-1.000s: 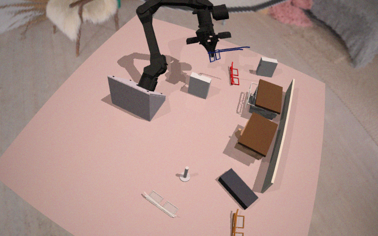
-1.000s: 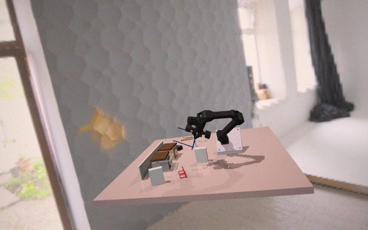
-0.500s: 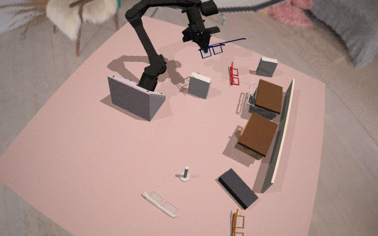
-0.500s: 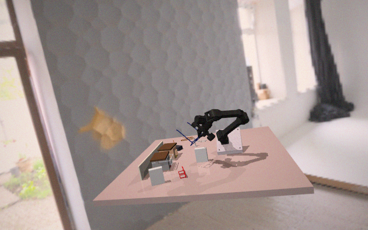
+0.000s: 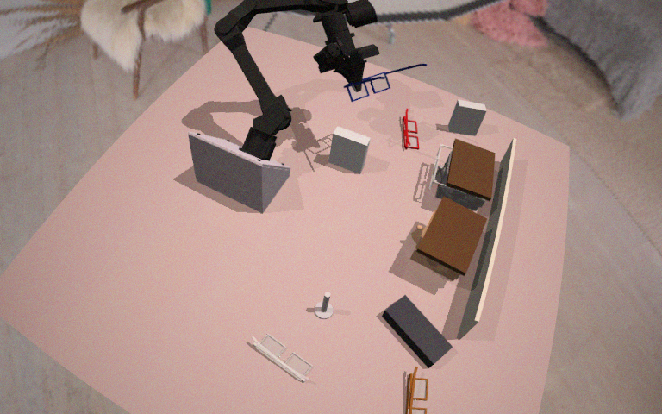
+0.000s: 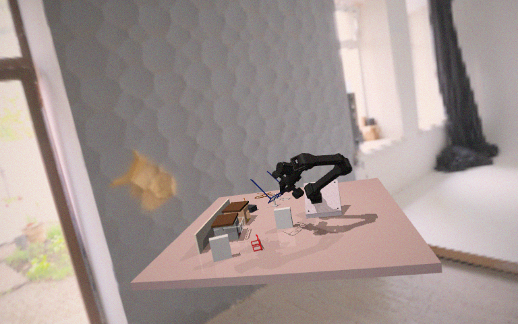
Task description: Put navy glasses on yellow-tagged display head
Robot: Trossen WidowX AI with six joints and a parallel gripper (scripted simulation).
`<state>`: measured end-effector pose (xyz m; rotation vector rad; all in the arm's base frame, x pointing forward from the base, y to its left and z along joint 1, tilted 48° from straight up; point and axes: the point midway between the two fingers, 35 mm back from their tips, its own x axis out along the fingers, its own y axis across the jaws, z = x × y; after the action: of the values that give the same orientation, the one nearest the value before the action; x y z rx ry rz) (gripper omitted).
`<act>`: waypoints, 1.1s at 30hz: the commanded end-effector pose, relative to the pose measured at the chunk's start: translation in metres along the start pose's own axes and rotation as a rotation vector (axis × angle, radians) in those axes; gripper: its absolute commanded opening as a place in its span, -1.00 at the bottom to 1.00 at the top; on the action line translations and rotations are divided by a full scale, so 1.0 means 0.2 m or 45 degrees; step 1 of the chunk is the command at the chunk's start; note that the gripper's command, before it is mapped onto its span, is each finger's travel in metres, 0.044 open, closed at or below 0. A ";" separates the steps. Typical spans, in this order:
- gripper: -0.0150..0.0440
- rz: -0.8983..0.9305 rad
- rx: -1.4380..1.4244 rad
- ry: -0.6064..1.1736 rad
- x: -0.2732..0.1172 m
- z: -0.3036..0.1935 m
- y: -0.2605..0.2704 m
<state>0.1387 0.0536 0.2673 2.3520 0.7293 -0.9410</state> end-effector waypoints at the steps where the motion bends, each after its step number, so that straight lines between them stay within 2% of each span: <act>1: -0.49 -0.002 -0.007 -0.002 0.00 0.00 0.00; 16: -0.49 -0.011 -0.023 -0.018 0.02 0.00 0.01; 33: -0.49 -0.230 -0.242 -0.222 0.30 0.03 0.14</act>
<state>0.1817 0.0483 0.2342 2.0797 0.8879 -1.0662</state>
